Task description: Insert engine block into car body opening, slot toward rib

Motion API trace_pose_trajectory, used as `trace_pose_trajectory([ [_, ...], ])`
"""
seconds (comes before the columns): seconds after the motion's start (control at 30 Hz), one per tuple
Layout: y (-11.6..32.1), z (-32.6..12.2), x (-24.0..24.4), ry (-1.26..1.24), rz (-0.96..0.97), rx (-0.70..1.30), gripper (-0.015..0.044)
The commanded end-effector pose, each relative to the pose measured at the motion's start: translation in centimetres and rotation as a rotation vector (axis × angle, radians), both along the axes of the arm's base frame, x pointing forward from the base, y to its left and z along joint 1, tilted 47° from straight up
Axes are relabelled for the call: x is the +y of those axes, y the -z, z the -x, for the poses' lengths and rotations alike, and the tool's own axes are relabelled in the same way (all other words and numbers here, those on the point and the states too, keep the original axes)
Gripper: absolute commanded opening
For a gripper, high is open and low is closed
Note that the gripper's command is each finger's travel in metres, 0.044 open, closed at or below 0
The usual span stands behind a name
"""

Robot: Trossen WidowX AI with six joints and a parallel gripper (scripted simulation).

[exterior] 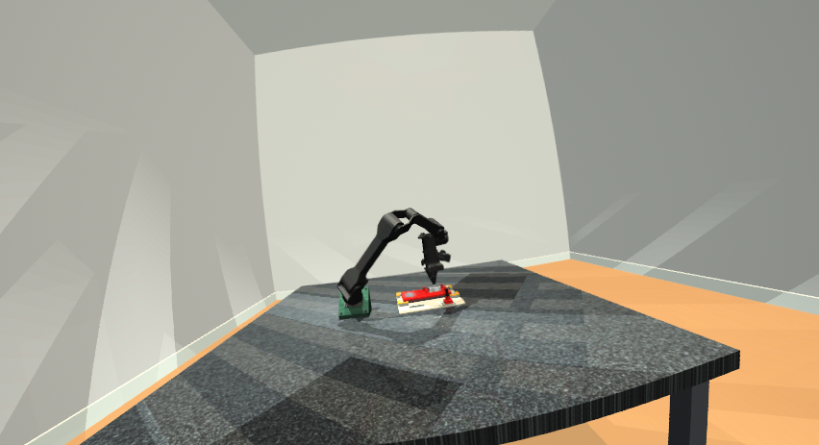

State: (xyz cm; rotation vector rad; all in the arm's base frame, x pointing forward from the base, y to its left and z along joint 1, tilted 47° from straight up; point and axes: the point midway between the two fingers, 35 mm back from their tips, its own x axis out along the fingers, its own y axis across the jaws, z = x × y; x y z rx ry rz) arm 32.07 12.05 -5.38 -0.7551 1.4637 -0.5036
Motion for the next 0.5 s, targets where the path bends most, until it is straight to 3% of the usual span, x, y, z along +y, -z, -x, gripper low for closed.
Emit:
trace_pose_trajectory([
  [0.0, 0.0, 0.03, 0.01, 0.005, -0.002, -0.002, 0.0],
  [0.43, 0.0, 0.03, 0.01, 0.005, -0.002, -0.002, 0.0],
  [0.47, 0.0, 0.03, 0.01, 0.005, -0.002, -0.002, 0.0026],
])
